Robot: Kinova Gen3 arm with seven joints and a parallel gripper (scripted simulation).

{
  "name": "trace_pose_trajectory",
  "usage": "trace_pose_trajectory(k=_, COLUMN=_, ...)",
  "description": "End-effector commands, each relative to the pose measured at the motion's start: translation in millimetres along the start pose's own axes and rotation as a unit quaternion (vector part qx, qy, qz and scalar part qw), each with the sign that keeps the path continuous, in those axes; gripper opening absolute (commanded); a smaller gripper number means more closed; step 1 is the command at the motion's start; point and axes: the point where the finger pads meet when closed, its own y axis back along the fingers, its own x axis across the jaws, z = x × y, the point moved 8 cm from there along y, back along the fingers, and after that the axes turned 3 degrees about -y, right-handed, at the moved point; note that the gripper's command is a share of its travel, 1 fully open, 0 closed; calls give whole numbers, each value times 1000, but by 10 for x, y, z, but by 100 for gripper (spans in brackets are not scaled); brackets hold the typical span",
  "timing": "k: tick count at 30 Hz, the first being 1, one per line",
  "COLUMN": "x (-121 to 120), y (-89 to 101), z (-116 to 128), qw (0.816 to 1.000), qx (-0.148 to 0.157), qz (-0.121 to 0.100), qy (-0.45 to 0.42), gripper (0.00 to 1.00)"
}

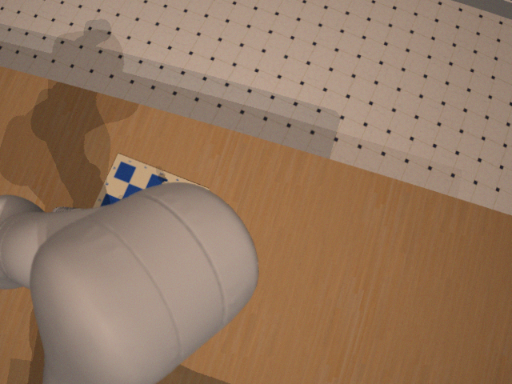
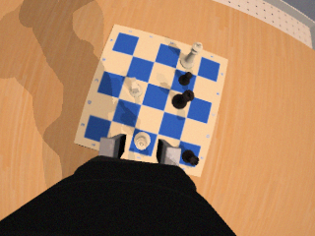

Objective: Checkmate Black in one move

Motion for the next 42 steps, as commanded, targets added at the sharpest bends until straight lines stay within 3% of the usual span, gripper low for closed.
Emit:
trace_pose_trajectory(k=1, x=-2, y=-5, z=-1, qw=1000, qx=0, qz=0, qy=0, gripper=79)
trace_pose_trajectory(k=25, x=-2, y=-372, z=-2, qw=1000, qx=0, qz=0, qy=0, gripper=79)
trace_pose_trajectory(k=42, x=-2, y=-392, z=-1, qw=1000, qx=0, qz=0, qy=0, gripper=79)
